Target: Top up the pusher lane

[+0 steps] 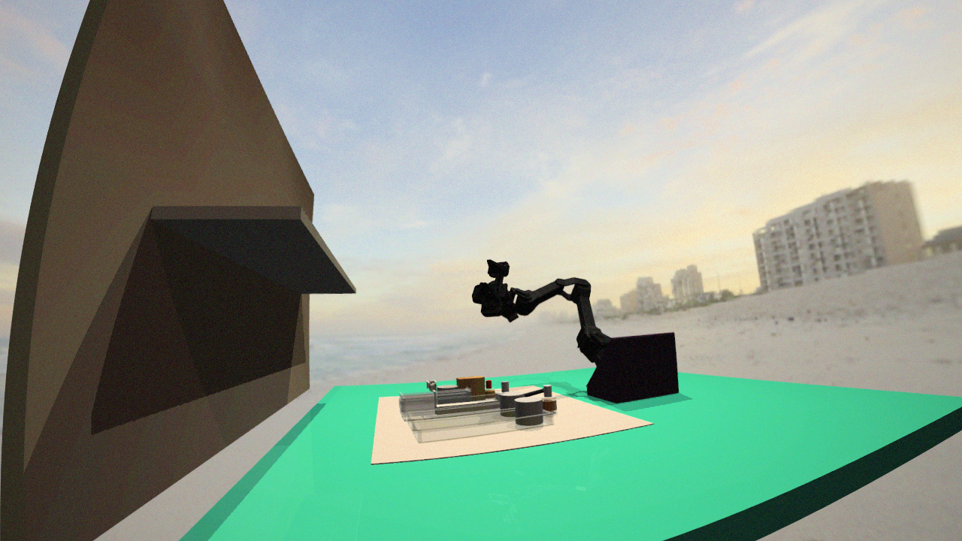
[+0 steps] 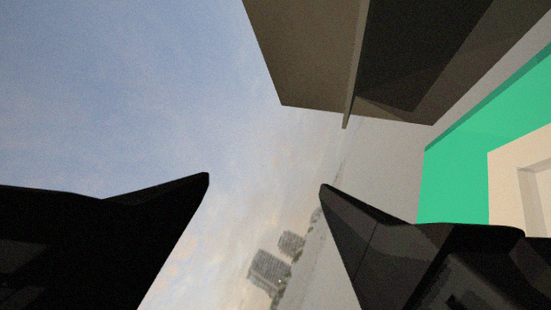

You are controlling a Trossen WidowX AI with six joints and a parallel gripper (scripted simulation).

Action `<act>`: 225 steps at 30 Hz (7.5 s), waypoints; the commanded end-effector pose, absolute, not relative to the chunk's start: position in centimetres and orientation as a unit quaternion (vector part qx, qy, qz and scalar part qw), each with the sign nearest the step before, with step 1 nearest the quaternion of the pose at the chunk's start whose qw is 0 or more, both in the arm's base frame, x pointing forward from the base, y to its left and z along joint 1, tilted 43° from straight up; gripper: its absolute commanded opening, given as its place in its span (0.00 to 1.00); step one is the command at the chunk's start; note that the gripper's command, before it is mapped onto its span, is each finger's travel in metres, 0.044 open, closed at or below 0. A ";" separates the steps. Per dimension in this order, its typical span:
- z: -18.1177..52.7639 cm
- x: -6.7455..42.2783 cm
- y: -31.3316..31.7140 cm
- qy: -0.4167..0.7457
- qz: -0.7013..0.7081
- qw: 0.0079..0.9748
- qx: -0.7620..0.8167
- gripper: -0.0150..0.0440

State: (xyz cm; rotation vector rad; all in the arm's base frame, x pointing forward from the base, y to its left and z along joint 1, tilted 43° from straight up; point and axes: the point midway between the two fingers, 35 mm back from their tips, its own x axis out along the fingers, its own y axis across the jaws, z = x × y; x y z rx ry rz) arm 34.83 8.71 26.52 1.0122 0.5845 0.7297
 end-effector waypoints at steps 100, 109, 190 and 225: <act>-6.6 26.8 4.7 0.673 -0.300 0.643 -0.210 0.25; -2.2 27.2 8.8 0.674 -0.298 0.643 -0.210 0.25; 0.8 30.2 -3.0 0.681 -0.281 0.634 -0.234 0.25; 0.8 31.8 -3.3 0.681 -0.281 0.635 -0.234 0.25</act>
